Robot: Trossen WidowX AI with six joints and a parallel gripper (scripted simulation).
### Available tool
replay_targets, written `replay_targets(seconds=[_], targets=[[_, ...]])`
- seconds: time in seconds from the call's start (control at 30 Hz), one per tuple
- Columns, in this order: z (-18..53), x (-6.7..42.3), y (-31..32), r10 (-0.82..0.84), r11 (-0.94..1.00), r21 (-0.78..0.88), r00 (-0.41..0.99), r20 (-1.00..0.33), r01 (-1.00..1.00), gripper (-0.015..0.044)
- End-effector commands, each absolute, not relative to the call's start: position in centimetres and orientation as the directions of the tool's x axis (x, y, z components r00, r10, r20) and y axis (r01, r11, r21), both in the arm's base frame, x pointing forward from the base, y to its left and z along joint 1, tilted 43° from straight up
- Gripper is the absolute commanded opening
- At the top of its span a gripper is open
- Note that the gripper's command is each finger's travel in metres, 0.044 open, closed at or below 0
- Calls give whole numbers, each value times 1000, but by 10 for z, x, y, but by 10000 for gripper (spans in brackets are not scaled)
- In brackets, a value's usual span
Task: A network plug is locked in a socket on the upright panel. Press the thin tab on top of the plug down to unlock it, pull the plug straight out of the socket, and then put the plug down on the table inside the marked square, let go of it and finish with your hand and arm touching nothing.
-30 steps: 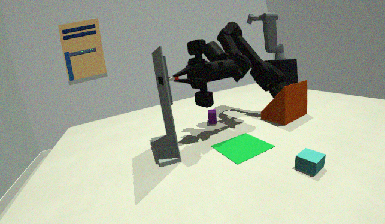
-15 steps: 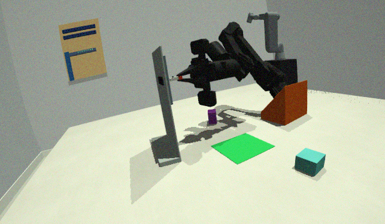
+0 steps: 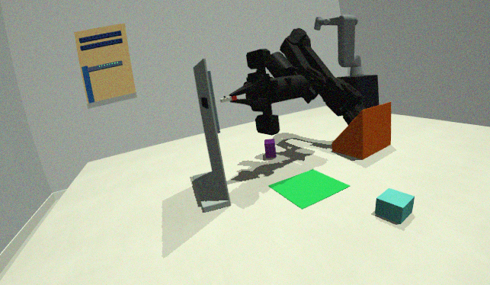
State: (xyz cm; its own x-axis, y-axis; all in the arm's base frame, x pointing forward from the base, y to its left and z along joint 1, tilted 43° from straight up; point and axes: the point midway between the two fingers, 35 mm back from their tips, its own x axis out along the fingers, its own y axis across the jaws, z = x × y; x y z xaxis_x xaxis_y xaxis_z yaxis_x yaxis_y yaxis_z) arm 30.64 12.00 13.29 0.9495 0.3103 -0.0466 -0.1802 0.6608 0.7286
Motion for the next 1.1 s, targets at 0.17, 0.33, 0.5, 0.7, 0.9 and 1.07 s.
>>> replay_targets(seconds=[0.17, 0.33, 0.5, 0.7, 0.9, 1.07], targets=[[131, 299, 119, 308, 658, 732, 950, -46, -178, 0], [131, 296, 119, 308, 658, 732, 950, -46, -178, 0], [130, 293, 119, 308, 658, 732, 950, -46, -178, 0], [129, 289, 118, 308, 658, 732, 950, -47, -178, 0], [129, 285, 118, 308, 658, 732, 950, -47, -177, 0], [128, 282, 118, 308, 658, 732, 950, -47, -177, 0]])
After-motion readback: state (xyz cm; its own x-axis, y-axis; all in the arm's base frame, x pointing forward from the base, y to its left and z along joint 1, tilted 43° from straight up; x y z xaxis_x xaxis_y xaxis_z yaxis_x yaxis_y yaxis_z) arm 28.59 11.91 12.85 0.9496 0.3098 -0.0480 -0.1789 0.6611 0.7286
